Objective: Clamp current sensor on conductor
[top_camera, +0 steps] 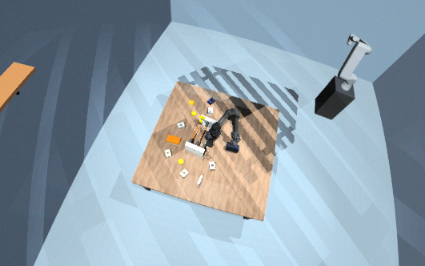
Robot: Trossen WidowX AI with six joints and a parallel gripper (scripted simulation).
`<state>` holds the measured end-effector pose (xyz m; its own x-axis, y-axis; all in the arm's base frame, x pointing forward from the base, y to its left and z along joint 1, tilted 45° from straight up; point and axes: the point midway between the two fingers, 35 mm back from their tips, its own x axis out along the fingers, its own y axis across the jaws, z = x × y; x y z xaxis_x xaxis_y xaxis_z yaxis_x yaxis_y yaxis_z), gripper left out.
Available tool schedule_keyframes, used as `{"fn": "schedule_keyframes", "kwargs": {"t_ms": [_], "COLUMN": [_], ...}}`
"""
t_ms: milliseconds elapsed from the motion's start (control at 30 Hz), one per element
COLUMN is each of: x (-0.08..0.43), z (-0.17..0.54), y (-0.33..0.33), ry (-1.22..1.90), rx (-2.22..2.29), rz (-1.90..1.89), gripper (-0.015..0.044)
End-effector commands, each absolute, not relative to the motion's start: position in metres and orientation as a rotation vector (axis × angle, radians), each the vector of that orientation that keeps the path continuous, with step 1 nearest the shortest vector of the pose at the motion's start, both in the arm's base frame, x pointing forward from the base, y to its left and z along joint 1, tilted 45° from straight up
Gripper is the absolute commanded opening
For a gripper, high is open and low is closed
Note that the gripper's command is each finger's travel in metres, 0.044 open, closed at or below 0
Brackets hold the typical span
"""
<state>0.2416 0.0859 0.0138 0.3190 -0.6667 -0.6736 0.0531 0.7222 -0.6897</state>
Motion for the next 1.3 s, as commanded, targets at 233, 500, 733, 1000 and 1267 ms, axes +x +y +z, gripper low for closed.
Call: {"fn": "schedule_keyframes", "kwargs": {"t_ms": [233,500,733,1000,1267], "x": [0.192,0.179,0.181,0.181,0.175], "z": [0.008,0.007,0.006,0.006,0.018], "y": [0.089,0.087,0.087,0.087,0.102], "ry": [1.170,1.169,1.166,1.166,1.169], "rx": [-0.629,-0.631,-0.631,-0.631,-0.630], "rz": [-0.511,-0.514,-0.512,-0.512,-0.510], "gripper": [0.0000,0.0000,0.0053,0.0262,0.0285]}}
